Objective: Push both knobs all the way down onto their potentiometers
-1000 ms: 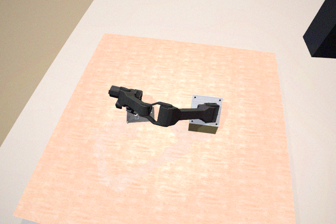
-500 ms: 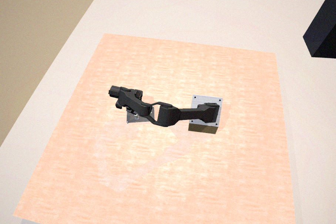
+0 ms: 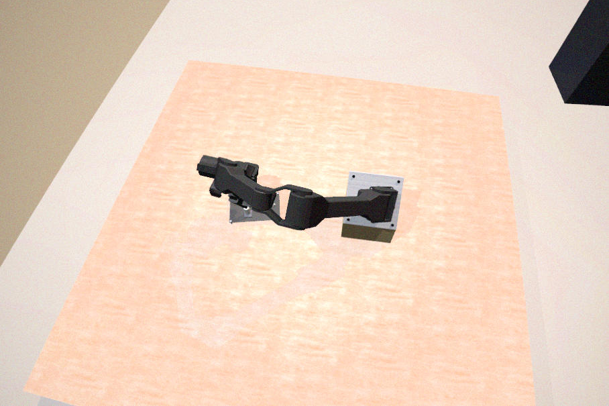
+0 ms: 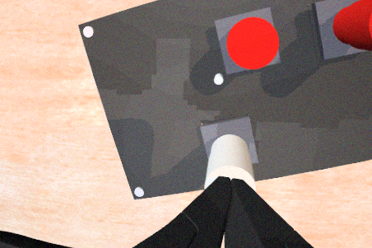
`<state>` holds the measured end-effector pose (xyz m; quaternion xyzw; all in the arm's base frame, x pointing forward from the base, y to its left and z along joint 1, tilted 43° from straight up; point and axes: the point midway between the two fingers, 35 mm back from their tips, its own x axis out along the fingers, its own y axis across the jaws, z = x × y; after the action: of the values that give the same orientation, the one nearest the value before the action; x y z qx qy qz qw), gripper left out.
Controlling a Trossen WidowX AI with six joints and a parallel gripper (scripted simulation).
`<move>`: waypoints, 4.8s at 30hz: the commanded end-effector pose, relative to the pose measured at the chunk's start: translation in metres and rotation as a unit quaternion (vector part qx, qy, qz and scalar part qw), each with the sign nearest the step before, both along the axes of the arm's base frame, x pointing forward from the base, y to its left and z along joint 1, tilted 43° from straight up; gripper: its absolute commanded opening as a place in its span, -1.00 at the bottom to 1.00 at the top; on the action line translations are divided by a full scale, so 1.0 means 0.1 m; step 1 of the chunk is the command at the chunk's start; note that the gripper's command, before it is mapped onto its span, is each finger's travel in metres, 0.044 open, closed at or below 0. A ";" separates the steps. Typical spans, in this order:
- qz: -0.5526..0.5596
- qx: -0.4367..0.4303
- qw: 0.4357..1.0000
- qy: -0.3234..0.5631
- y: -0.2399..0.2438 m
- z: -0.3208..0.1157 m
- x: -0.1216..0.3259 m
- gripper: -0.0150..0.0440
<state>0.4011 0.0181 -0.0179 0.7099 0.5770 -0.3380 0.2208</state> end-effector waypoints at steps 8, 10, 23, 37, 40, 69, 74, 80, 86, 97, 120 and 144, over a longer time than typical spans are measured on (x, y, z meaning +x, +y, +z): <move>0.006 0.002 1.000 0.001 0.09 -0.08 0.02 -0.49; 0.006 0.002 1.000 0.001 0.09 -0.08 0.02 -0.49; 0.006 0.002 1.000 0.001 0.10 -0.09 0.02 -0.49; 0.006 0.002 1.000 0.001 0.12 -0.10 0.02 -0.49; 0.006 0.002 1.000 0.001 0.12 -0.10 0.02 -0.49; 0.006 0.002 1.000 0.001 0.13 -0.12 0.02 -0.49; 0.006 0.002 1.000 0.001 0.13 -0.12 0.02 -0.49; 0.006 0.002 1.000 0.001 0.13 -0.12 0.02 -0.49; 0.006 0.002 1.000 0.001 0.13 -0.12 0.02 -0.49; 0.006 0.002 1.000 0.001 0.14 -0.13 0.02 -0.49; 0.006 0.002 1.000 0.001 0.15 -0.14 0.02 -0.49; 0.006 0.001 1.000 0.001 0.02 -0.01 0.01 -0.49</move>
<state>0.4019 0.0196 -0.0184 0.7103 0.5772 -0.3386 0.2186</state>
